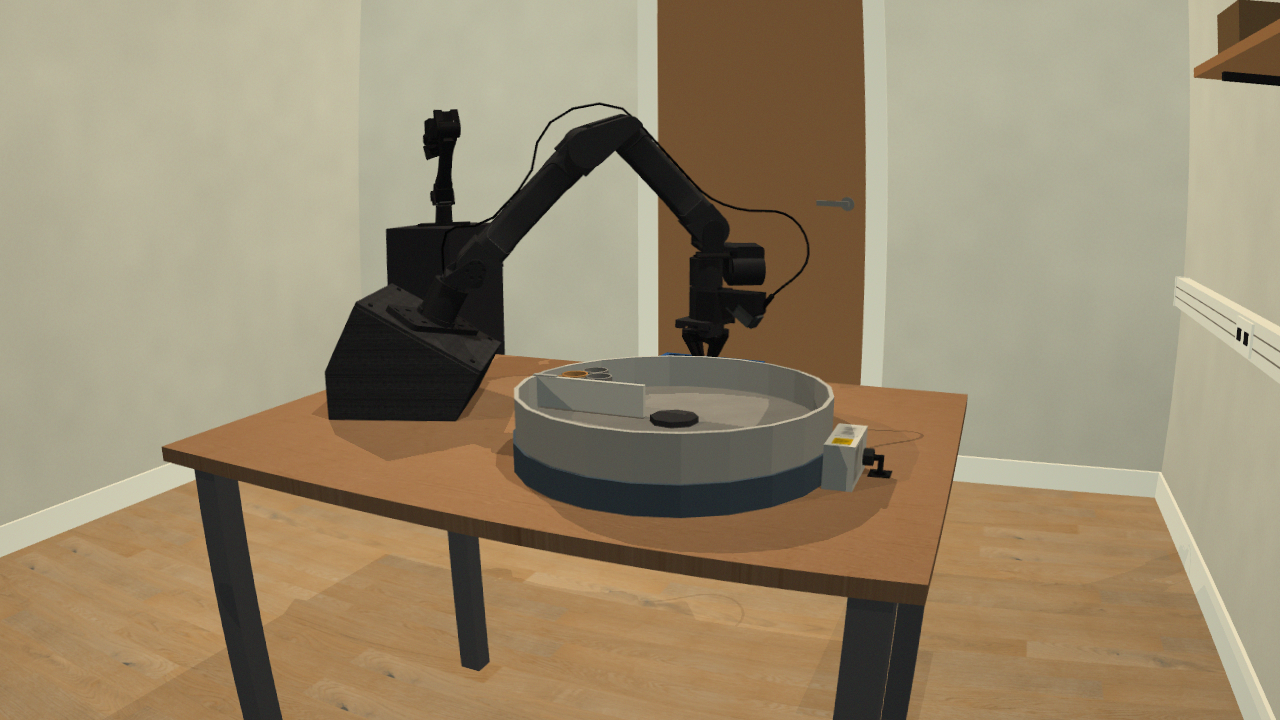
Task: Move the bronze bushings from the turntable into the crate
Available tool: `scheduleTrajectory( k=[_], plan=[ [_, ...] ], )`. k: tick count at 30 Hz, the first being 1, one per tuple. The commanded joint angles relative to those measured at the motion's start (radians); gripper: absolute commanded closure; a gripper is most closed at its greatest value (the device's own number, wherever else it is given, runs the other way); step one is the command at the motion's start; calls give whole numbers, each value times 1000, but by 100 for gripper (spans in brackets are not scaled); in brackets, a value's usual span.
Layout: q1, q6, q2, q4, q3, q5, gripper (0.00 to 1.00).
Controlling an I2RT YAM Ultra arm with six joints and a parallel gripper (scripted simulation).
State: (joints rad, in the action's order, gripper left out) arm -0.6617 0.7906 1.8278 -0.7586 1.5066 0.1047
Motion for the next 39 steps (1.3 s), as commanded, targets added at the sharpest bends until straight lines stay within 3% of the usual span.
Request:
scheduleTrajectory(
  k=[1, 39],
  plan=[
    [2, -9, -32, -7, 15, -5, 100],
    [-3, -5, -34, -13, 28, -3, 100]
  ],
)
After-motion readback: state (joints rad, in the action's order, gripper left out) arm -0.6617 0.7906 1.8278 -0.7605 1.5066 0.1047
